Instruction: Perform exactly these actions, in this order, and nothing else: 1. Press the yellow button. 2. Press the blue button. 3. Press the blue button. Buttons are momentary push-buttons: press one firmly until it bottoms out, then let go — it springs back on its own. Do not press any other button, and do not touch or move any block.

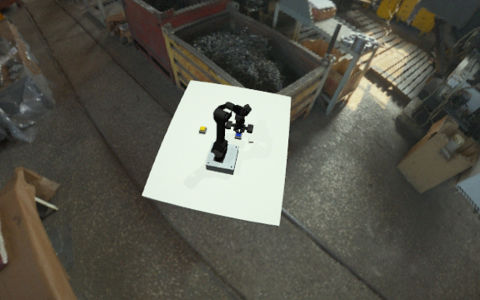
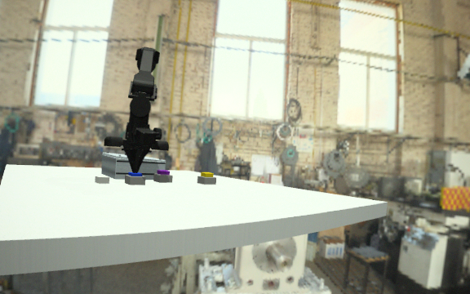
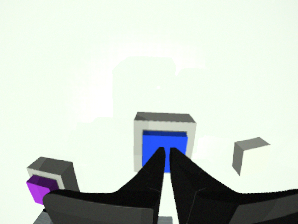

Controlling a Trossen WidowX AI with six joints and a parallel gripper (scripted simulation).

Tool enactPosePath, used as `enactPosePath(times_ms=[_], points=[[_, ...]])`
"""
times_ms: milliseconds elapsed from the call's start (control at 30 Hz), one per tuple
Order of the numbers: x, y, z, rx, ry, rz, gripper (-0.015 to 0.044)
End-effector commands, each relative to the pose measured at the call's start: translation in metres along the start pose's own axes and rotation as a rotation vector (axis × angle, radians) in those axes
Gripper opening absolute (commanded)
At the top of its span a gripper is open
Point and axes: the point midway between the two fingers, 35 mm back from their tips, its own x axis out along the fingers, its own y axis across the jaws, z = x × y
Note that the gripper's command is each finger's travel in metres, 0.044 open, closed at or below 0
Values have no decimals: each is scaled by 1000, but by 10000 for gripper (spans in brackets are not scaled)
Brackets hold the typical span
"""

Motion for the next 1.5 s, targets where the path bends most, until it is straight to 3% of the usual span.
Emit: enactPosePath(times_ms=[0,100,267,1467], points=[[2,2,-2,3,8,8,20],[2,2,-2,3,8,8,20],[-31,1,-2,3,8,7,20],[2,2,-2,3,8,8,20]])
